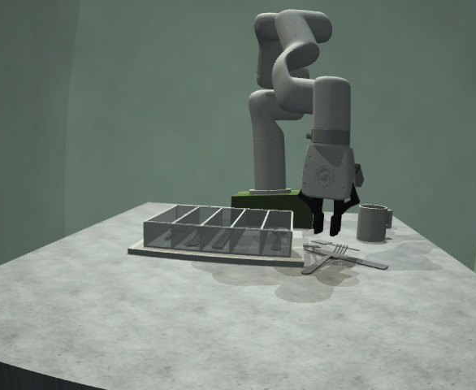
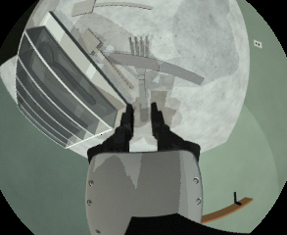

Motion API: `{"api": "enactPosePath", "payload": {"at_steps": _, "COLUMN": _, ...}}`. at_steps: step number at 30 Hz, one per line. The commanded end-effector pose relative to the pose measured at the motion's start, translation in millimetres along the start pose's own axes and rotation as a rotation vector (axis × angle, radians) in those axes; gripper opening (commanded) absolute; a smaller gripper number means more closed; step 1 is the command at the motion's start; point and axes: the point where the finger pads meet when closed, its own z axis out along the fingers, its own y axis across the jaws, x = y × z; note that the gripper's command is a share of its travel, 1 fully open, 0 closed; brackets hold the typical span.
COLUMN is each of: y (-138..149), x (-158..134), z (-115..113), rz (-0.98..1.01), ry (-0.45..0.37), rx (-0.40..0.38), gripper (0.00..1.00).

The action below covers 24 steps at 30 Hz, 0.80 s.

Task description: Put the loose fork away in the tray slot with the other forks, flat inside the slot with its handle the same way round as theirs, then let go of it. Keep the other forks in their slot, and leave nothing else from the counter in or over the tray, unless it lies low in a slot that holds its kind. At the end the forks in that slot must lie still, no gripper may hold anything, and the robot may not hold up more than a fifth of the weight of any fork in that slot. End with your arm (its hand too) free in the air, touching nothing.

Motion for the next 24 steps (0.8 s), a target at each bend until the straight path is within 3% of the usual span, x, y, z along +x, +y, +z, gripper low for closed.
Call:
{"api": "enactPosePath", "payload": {"at_steps": 1, "y": 1.2, "x": -1.4, "z": 6.6, "rz": 0.000, "ry": -0.003, "rx": -0.003, "gripper": 0.30}}
{"api": "enactPosePath", "payload": {"at_steps": 24, "y": 1.4, "x": -1.6, "z": 28.6, "rz": 0.000, "ry": -0.003, "rx": -0.003, "gripper": 0.30}}
